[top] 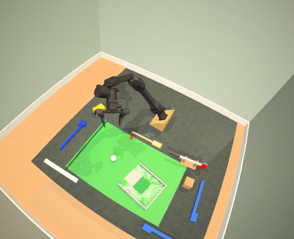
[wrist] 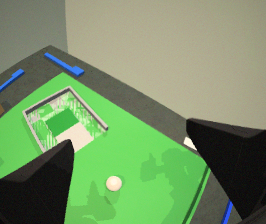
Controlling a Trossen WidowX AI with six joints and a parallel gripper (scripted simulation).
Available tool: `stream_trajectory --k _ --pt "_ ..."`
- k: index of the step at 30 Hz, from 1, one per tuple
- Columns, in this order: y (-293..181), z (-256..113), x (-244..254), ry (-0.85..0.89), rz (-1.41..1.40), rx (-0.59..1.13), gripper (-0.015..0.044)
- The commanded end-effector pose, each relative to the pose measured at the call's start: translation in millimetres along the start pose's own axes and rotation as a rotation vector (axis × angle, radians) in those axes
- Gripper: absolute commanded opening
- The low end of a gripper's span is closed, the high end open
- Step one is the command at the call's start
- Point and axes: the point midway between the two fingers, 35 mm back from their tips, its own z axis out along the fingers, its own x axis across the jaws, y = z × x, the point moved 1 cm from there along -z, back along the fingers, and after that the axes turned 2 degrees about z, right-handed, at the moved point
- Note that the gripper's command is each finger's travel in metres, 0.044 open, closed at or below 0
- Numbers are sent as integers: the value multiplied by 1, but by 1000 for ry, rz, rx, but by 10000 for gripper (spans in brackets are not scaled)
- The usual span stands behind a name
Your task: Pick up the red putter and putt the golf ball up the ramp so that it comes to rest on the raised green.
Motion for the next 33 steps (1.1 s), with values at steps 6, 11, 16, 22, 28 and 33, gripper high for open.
stream_trajectory --k 6,11,16,22,28,33 --pt "19 62 52 142 -63 57 440" --pt "28 102 98 238 -119 107 440" --pt "31 142 162 349 -201 181 440" --pt "22 177 241 463 -308 277 440" --pt "-1 196 321 560 -429 382 440" --pt "-31 204 385 628 -544 481 440"
